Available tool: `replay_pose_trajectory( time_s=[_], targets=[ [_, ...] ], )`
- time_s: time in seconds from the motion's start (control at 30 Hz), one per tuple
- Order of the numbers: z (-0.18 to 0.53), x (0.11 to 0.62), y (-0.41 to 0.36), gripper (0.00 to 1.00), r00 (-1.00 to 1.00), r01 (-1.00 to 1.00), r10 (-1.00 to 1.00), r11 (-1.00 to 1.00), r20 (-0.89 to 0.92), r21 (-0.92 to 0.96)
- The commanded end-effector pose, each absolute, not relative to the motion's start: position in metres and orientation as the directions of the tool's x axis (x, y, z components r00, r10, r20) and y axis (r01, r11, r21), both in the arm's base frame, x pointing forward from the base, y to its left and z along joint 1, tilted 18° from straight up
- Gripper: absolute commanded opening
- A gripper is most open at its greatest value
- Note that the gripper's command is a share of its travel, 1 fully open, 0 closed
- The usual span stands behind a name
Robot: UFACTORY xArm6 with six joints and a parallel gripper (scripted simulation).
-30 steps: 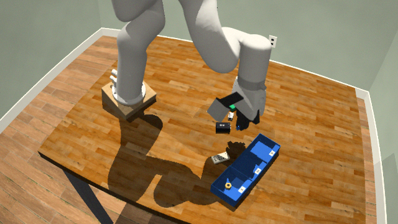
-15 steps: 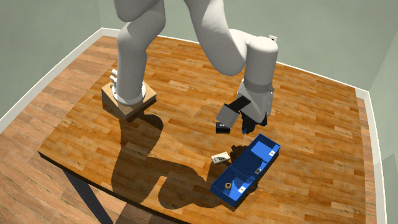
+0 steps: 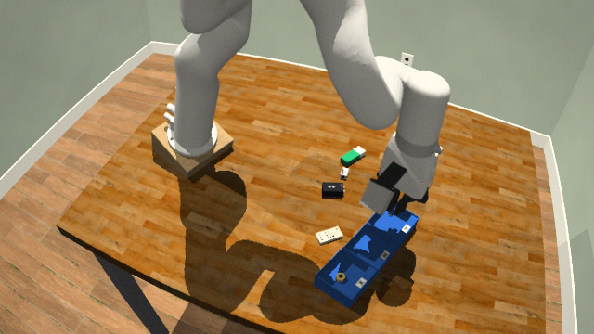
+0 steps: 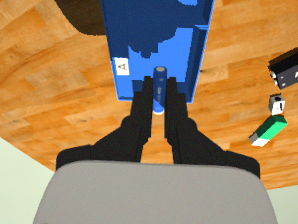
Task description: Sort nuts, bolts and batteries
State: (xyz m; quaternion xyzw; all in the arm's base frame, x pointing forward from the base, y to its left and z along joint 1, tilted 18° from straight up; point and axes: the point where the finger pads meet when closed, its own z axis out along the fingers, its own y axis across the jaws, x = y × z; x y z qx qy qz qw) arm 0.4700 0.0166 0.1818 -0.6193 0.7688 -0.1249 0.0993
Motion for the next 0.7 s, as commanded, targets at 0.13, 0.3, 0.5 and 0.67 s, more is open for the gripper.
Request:
replay_pose_trajectory(
  time_s=[0.13, 0.3, 0.5, 0.67],
  targets=[
    [0.183, 0.473, 0.017, 0.0, -0.21, -0.928, -0.978, 0.2, 0.0, -0.313],
    [0.183, 0.471, 0.017, 0.0, -0.21, -0.928, -0.978, 0.2, 0.0, -0.313],
    [0.175, 0.473, 0.017, 0.0, -0.21, -0.928, -0.978, 0.2, 0.0, -0.313],
    [0.165, 0.476, 0.016, 0.0, -0.21, -0.928, -0.978, 0.2, 0.0, -0.313]
  ],
)
